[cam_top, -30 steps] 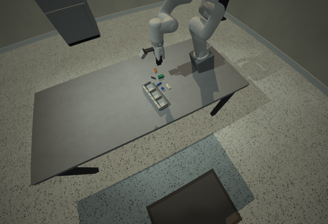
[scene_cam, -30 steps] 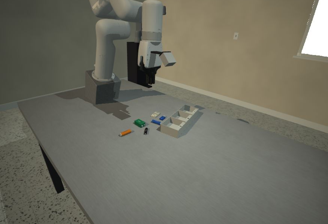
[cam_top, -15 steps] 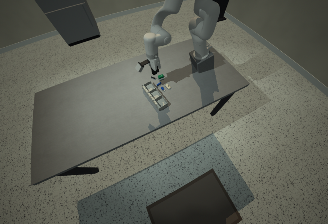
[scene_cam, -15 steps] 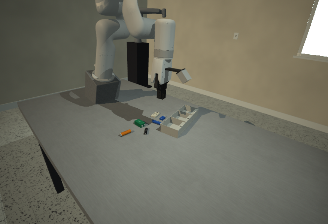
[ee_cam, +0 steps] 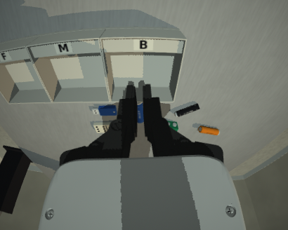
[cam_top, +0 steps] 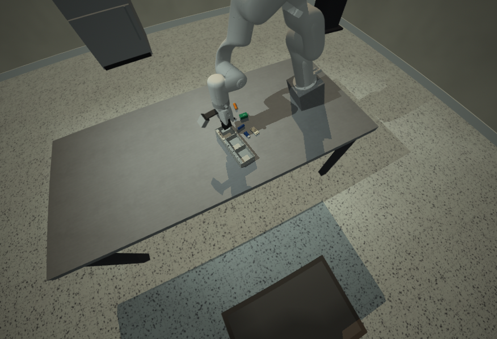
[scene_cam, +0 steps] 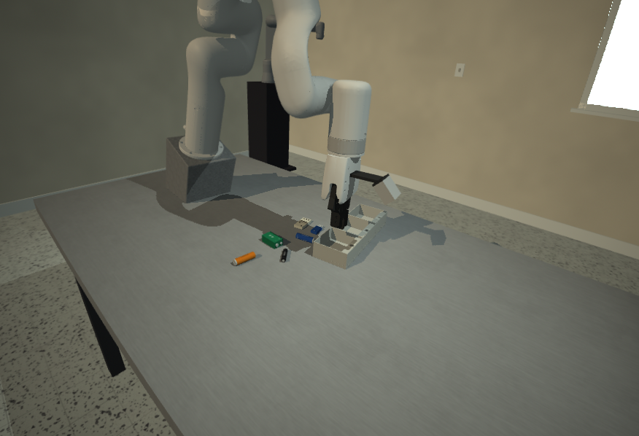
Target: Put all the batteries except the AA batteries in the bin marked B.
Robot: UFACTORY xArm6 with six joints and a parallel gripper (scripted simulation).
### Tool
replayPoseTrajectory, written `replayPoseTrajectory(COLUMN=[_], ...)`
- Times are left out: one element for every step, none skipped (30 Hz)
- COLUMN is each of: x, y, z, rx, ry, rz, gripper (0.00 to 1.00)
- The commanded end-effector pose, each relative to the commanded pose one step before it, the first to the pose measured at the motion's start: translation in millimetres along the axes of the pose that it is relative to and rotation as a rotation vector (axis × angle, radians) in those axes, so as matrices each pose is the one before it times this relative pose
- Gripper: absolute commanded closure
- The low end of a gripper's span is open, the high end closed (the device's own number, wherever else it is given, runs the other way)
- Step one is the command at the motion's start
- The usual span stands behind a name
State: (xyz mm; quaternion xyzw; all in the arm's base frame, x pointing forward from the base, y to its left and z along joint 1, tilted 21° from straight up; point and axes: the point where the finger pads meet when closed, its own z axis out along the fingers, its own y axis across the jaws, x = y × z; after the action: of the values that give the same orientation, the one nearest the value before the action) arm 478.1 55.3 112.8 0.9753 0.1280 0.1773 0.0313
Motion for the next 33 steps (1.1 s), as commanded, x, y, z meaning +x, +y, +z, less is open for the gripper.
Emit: replayPoseTrajectory(x=[4.79, 0.00, -0.01, -0.01, -0.01, -0.01, -0.01, 0.00, 0.00, 0.00, -0.01, -0.01, -0.01, -0.01, -0.01, -0.01, -0.01, -0.01, -0.01, -0.01, -0.01, -0.01, -0.01, -0.01, 0.00, 0.00, 0.01, 0.00, 0.00, 0.00, 0.00, 0.01, 0.00], y=[0.38, 0.00, 0.00, 0.01, 0.01, 0.01, 0.01, 0.00, 0.00, -0.01, 0.01, 0.01, 0.01, 0.01, 0.01, -0.06, 0.00, 0.00, 0.00, 0.00, 0.00, 0.00, 0.00, 0.00, 0.00, 0.00, 0.03, -0.01, -0.01, -0.01, -0.01, 0.04, -0.02], z=[1.42, 0.00, 2.66, 2.66, 2.66, 2.67, 2.67, 0.00, 0.00, 2.69, 2.66, 2.66, 2.66, 2.67, 2.67, 2.72, 2.67, 2.67, 2.67, 2.67, 2.67, 2.67, 2.67, 1.74, 0.00, 0.00, -0.02, 0.01, 0.01, 0.01, 0.01, -0.04, 0.01], rx=[-0.00164, 0.00000, 0.00001, 0.00001, 0.00001, 0.00001, 0.00001, 0.00000, 0.00000, -0.00001, 0.00001, 0.00001, 0.00001, 0.00001, 0.00001, -0.00007, 0.00000, 0.00000, 0.00000, 0.00000, 0.00000, 0.00000, 0.00000, 0.00000, 0.00000, 0.00000, 0.00003, -0.00001, -0.00001, -0.00001, -0.00001, 0.00005, -0.00002], ry=[0.00451, 0.00000, -0.00001, -0.00001, -0.00001, -0.00001, -0.00001, 0.00000, 0.00000, -0.00001, -0.00001, -0.00001, -0.00001, -0.00001, -0.00001, 0.00000, -0.00001, -0.00001, -0.00001, -0.00001, -0.00001, -0.00001, -0.00001, -0.00001, 0.00000, 0.00000, -0.00001, 0.00000, 0.00000, 0.00000, 0.00000, -0.00001, 0.00000], rz=[0.00033, 0.00000, 0.00000, 0.00000, 0.00000, 0.00000, 0.00000, 0.00000, 0.00000, 0.00000, 0.00000, 0.00000, 0.00000, 0.00000, 0.00000, 0.00001, 0.00000, 0.00000, 0.00000, 0.00000, 0.00000, 0.00000, 0.00000, 0.00000, 0.00000, 0.00000, 0.00000, 0.00000, 0.00000, 0.00000, 0.00000, 0.00000, 0.00000], gripper=[0.93, 0.93, 0.93, 0.93, 0.93, 0.93, 0.93, 0.93, 0.93, 0.93, 0.93, 0.93, 0.93, 0.93, 0.93, 0.93, 0.93, 0.93, 0.93, 0.93, 0.93, 0.93, 0.93, 0.93, 0.93, 0.93, 0.93, 0.93, 0.93, 0.93, 0.93, 0.93, 0.93])
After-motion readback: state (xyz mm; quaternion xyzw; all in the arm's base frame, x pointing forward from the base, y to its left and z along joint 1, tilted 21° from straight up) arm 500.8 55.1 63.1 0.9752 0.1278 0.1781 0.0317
